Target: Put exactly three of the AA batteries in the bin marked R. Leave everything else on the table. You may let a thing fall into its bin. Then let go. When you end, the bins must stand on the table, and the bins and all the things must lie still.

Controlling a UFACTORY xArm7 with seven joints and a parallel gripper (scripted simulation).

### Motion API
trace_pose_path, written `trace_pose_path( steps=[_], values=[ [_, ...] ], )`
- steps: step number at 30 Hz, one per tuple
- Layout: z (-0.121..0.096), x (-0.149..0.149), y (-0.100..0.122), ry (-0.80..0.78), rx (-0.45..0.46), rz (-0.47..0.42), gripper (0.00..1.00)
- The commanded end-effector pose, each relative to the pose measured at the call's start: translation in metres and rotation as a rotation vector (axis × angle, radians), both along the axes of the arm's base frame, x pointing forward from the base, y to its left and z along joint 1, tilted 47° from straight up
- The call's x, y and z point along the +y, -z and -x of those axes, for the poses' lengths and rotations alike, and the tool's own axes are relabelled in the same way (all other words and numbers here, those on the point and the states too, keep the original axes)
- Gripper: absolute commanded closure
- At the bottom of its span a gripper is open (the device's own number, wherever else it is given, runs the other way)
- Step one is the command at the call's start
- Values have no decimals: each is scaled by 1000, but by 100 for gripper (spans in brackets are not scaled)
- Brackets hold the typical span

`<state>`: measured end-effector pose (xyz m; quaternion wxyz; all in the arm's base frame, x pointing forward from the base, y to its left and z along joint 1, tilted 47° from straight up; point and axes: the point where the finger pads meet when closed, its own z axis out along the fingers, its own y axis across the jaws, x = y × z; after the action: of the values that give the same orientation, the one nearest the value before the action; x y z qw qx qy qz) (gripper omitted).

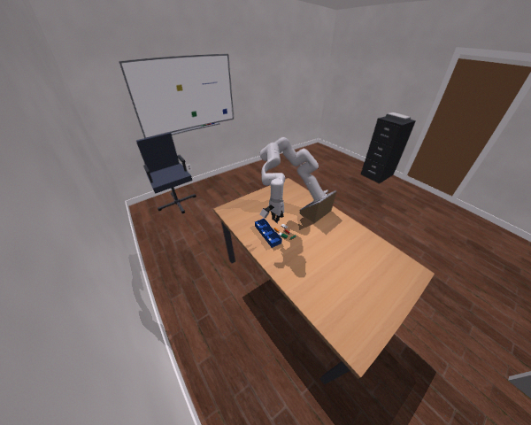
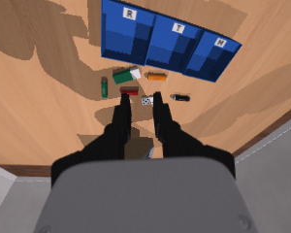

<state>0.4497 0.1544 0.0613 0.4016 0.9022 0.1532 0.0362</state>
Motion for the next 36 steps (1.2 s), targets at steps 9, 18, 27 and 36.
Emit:
trace_pose_path(
  steps=[9,18,27,36],
  values=[
    [38,-90,-12,-210,225,65,72],
    [64,-152,-18,-345,387,121,72],
    [82,-193,-27,-442,506,161,72],
    [82,-194,-28,-604,669,208,72]
  ],
)
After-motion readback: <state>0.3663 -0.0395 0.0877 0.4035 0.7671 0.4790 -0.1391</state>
